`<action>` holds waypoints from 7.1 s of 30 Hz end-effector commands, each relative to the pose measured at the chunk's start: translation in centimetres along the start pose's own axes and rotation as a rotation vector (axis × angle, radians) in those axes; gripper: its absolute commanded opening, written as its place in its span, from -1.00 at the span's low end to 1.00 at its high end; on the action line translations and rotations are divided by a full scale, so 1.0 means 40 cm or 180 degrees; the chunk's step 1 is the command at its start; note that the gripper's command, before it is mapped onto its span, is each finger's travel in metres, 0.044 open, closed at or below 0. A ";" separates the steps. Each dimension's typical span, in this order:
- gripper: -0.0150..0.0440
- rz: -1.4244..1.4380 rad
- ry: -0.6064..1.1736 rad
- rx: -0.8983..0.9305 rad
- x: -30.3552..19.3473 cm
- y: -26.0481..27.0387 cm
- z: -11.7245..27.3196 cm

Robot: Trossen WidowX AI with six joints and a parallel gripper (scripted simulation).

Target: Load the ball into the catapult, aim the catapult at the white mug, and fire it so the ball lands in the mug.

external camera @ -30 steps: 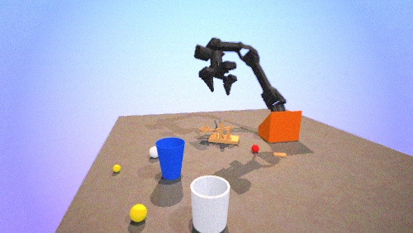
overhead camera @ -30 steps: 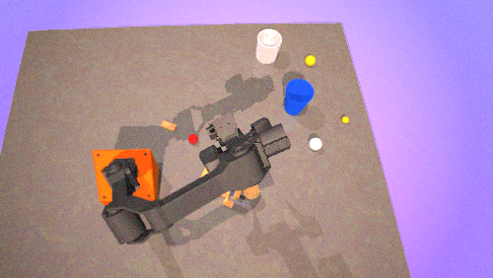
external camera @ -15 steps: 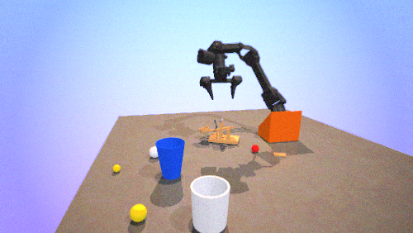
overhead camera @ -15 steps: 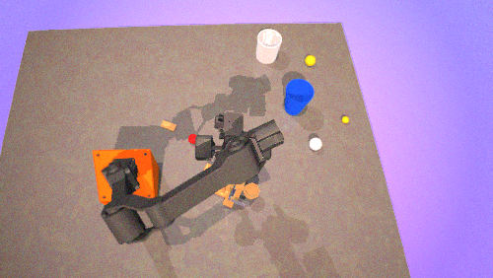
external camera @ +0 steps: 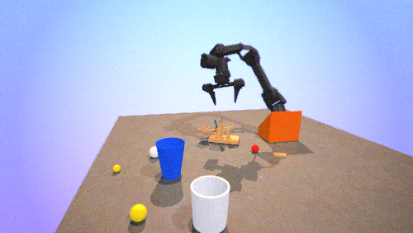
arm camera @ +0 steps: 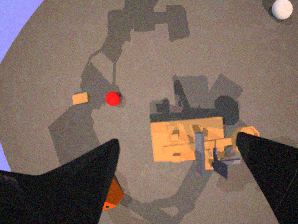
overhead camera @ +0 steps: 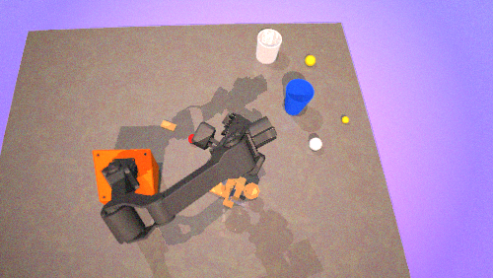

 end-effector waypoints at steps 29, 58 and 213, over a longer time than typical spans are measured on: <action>1.00 -0.3415 0.0350 -0.0778 -0.059 0.044 -0.106; 1.00 -0.4684 0.0217 -0.1203 -0.122 0.028 -0.246; 0.22 -0.7404 -0.0344 -0.1273 0.443 0.251 -0.571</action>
Point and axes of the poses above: the point midway between the two fingers, 35 mm back from their tips, its own z axis back along the fingers, its own y axis across the jaws, x = y × z, the point moved 5 cm from there along z, back along the fingers, and after that the axes turned 4 degrees about -z, right-handed, at the moved point
